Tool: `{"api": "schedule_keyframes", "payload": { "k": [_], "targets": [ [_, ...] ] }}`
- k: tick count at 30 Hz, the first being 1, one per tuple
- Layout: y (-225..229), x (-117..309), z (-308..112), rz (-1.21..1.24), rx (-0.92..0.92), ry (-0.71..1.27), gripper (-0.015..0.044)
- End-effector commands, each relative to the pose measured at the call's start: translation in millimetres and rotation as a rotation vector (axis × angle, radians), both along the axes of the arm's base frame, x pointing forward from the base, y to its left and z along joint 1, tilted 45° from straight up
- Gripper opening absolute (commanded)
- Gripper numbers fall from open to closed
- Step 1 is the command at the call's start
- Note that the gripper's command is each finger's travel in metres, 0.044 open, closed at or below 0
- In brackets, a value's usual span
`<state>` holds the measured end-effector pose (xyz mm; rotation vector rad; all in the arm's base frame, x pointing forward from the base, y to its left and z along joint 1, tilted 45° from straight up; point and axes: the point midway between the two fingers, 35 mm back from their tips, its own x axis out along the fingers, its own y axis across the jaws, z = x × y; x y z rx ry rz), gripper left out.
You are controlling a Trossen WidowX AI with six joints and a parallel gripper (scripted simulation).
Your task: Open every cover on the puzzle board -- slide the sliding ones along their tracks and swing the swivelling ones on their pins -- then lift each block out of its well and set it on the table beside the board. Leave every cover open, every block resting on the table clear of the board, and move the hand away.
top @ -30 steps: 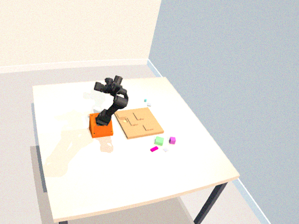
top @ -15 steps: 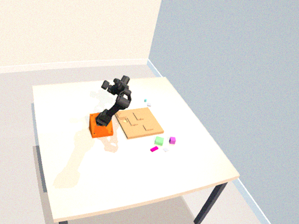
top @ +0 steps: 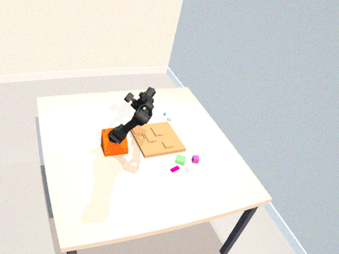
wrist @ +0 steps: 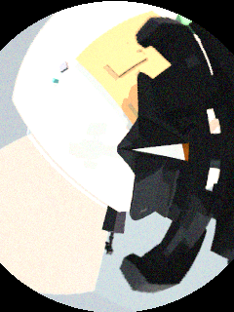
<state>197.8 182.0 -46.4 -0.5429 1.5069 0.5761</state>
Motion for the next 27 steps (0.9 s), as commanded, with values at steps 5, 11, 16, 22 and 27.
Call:
{"api": "schedule_keyframes", "payload": {
  "k": [5,11,16,22,27],
  "targets": [
    [-27.9,28.8,9.1,-0.132,-0.113,-0.049,0.0000],
    [-49.5,47.4,18.0,-0.219,-0.191,-0.084,0.0000],
    [-69.2,61.3,26.5,-0.290,-0.260,-0.112,0.0000],
    [-94.4,76.0,38.1,-0.373,-0.347,-0.144,0.0000],
    [-116.2,86.6,48.8,-0.439,-0.420,-0.169,0.0000]
  ]
}}
